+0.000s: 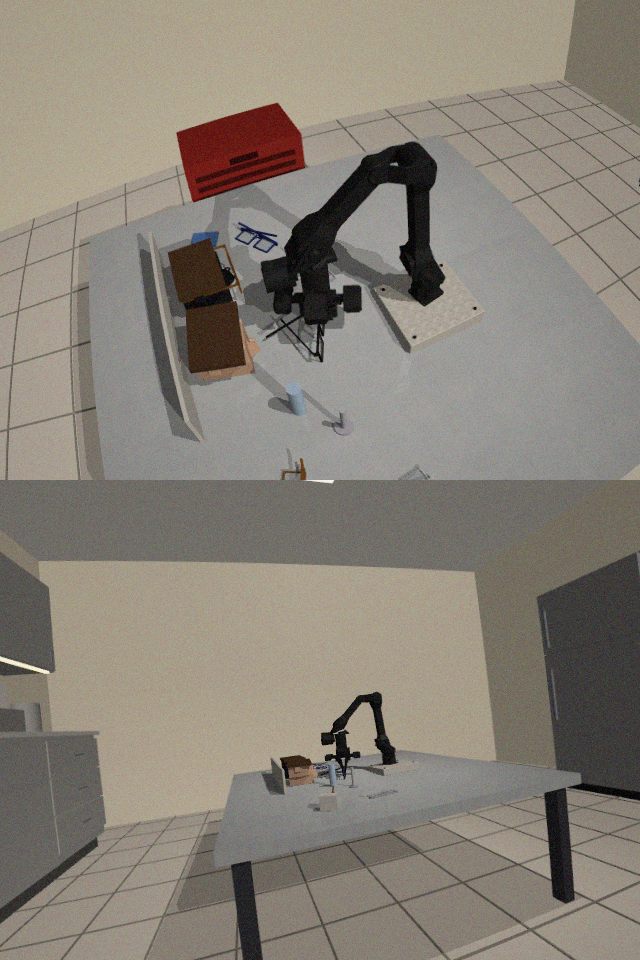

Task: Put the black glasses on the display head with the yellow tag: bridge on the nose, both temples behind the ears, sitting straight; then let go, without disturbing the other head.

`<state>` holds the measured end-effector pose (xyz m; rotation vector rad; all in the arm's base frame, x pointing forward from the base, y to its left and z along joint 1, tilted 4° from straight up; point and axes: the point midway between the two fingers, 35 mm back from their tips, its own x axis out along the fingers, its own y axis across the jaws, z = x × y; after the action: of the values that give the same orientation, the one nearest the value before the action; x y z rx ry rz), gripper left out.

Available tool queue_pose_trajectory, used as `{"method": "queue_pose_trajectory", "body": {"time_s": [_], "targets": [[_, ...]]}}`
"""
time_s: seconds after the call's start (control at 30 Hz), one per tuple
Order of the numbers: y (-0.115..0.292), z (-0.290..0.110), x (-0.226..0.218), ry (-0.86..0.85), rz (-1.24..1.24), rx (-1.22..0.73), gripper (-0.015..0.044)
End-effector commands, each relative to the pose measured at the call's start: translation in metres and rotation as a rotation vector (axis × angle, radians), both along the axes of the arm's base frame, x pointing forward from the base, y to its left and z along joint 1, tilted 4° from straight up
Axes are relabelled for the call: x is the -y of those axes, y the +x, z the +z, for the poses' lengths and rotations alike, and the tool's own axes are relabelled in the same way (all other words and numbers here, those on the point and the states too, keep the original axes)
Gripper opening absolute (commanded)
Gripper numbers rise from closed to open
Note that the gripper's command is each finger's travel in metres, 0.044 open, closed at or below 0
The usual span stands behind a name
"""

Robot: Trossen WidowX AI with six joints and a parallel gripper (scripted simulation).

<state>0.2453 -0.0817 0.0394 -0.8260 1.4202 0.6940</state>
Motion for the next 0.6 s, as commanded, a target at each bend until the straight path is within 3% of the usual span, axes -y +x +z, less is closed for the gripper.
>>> {"method": "queue_pose_trajectory", "body": {"time_s": [0.0,0.27,0.57], "targets": [[0.000,0.000,0.000,0.000,0.000,0.001,0.0000],[0.001,0.005,0.000,0.000,0.000,0.001,0.0000],[0.002,0.052,-0.003,0.001,0.002,0.004,0.0000]]}}
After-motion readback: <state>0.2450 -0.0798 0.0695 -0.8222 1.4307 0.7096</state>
